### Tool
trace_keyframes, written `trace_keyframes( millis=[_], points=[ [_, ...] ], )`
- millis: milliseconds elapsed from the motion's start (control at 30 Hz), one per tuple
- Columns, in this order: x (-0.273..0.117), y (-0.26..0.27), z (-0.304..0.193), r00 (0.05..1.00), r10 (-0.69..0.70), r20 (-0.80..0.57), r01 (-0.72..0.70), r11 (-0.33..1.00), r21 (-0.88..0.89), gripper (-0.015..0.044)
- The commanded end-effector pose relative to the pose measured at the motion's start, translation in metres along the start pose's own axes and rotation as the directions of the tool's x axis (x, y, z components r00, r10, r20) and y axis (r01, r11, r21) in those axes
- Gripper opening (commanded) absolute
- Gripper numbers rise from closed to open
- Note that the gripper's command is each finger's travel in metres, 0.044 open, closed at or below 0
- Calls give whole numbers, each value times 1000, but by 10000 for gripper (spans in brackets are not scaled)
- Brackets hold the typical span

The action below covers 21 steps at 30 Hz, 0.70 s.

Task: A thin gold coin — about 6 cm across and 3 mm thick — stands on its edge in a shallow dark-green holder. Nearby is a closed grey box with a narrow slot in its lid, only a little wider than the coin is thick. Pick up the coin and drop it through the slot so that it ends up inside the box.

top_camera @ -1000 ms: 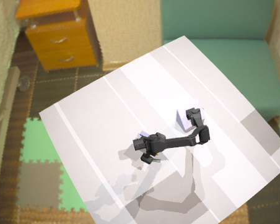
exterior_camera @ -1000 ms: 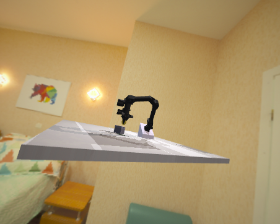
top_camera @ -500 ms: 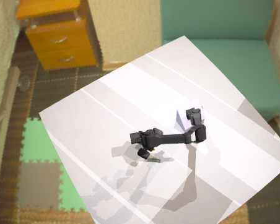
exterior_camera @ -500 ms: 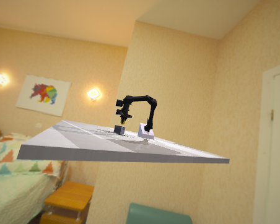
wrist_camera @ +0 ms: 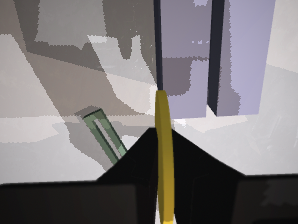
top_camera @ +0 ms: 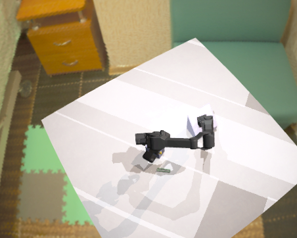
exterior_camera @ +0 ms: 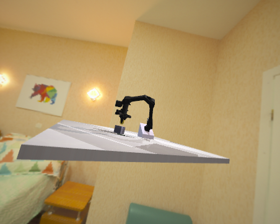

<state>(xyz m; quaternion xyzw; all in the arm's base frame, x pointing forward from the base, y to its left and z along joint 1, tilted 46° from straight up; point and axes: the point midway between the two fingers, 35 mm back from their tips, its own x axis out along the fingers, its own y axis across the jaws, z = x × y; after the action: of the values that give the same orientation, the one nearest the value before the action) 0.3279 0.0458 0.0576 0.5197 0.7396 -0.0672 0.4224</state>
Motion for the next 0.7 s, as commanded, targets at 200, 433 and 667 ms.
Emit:
trace_keyframes(
  millis=[200,433,667],
  points=[
    [-1,-16,21,1000,-2,6,2,1000,-15,0],
    [-1,-28,35,1000,-1,5,1,1000,-28,0],
    [0,-32,40,1000,0,1,0,1000,-29,0]
  ],
)
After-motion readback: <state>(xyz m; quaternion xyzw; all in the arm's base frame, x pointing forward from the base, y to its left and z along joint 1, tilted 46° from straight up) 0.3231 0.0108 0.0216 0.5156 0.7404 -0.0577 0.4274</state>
